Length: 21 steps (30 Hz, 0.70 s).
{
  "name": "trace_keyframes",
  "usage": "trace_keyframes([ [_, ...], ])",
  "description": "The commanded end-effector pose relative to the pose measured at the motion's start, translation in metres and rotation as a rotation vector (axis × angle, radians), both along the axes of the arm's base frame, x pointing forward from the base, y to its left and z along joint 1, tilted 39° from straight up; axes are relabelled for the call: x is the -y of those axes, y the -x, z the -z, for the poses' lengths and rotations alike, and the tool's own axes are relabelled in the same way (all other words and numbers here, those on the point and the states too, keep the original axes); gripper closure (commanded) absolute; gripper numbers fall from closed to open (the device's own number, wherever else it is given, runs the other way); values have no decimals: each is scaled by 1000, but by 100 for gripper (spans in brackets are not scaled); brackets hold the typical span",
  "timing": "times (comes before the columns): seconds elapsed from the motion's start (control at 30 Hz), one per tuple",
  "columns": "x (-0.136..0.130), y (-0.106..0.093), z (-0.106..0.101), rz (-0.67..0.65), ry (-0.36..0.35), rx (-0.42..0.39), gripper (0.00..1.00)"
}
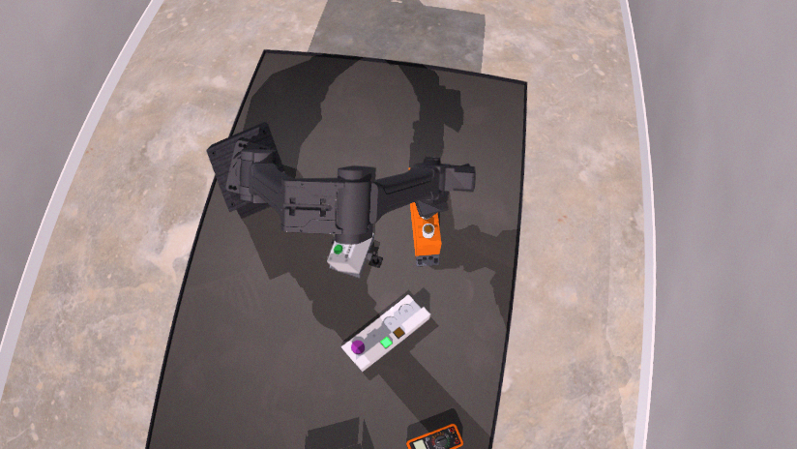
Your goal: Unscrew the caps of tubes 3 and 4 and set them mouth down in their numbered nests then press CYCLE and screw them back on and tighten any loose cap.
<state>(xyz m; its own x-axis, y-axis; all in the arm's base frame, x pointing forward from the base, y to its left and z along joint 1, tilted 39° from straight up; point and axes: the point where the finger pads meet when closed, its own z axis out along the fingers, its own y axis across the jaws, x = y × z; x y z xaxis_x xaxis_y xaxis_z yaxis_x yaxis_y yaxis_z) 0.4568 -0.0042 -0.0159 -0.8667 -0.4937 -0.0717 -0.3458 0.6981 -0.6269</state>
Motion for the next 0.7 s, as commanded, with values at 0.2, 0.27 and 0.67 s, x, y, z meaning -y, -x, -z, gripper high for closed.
trace_keyframes([
  [0.2,-8,-11,-12,97,-58,93,100],
  [0.27,-8,-11,-11,150,-82,126,100],
  [0.67,-5,-10,-8,412,-201,292,100],
])
